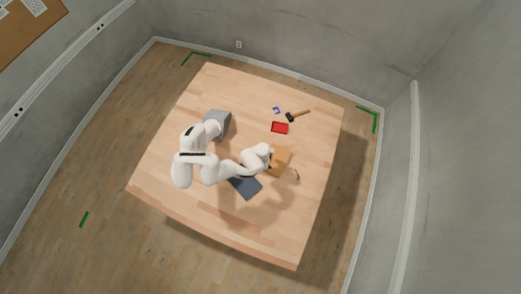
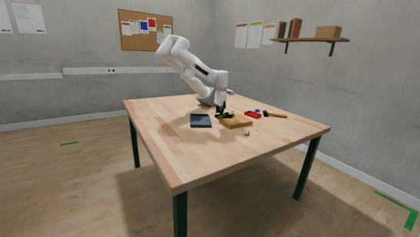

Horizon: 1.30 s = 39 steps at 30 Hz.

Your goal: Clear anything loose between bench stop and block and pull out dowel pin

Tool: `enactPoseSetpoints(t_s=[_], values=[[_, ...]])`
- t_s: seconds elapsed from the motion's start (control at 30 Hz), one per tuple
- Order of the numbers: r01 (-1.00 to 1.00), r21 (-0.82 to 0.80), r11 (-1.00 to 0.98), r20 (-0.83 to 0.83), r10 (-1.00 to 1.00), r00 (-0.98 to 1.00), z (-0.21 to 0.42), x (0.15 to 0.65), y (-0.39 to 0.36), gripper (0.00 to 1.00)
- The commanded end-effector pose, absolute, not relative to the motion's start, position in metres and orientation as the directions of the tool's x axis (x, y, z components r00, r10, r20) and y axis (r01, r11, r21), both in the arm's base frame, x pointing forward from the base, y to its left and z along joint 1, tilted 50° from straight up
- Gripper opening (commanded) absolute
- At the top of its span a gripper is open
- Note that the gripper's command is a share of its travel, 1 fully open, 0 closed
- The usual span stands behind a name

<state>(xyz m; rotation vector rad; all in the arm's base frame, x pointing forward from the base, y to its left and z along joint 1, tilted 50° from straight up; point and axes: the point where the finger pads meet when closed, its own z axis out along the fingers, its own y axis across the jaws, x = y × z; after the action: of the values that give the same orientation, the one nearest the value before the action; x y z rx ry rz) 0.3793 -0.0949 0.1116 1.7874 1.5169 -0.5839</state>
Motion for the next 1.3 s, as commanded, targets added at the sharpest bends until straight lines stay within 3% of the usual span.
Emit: enactPoseSetpoints(t_s=[0.0, 1.27], values=[[0.972, 0.228, -0.058, -0.728, 0.652, 0.210, 0.121, 0.379, -0.084, 0.50], [0.972, 0.228, -0.058, -0.728, 0.652, 0.210, 0.146, 0.375, -0.054, 0.50]])
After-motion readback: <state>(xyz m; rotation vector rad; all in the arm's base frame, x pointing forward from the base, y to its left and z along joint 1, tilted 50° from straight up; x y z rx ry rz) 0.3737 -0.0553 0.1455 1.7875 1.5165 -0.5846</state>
